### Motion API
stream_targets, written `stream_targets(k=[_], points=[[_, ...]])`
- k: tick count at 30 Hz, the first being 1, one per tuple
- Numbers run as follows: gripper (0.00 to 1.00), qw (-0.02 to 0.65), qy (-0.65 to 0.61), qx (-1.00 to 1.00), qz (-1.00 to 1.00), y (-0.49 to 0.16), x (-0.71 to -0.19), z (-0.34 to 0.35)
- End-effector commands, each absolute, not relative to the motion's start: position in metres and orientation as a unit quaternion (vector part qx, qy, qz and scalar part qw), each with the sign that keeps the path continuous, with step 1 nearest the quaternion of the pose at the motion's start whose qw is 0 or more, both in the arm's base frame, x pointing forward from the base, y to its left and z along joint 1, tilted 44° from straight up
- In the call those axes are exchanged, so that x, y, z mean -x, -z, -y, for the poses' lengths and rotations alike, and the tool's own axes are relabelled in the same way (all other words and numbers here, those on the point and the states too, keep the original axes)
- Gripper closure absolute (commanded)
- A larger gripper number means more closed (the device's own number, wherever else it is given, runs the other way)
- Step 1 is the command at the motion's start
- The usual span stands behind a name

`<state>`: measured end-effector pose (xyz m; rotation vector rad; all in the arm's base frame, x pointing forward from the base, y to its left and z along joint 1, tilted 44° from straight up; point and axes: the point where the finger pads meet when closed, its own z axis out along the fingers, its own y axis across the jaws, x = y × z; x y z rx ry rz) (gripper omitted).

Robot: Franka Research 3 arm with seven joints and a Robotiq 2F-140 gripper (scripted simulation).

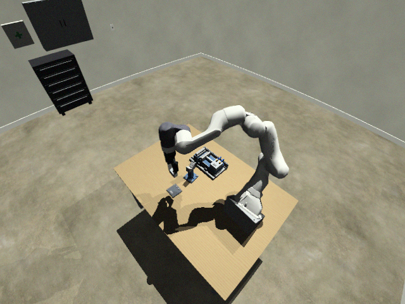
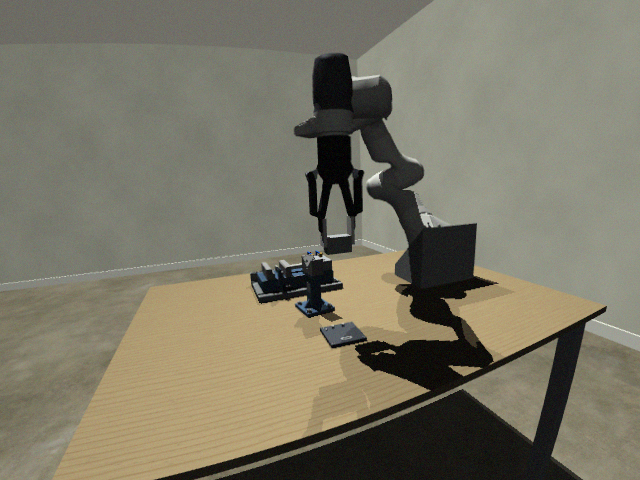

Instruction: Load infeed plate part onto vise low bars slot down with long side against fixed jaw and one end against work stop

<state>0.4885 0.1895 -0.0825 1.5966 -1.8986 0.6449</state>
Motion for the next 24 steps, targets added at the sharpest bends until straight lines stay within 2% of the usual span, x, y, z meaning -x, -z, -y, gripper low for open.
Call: stream_targets(k=[1, 24], points=[[1.0, 0.284, -0.239, -0.6, 0.709, 0.08, -0.489, -0.191], [1.0, 0.29, -0.226, -0.615, 0.697, 0.052, -0.492, -0.164]])
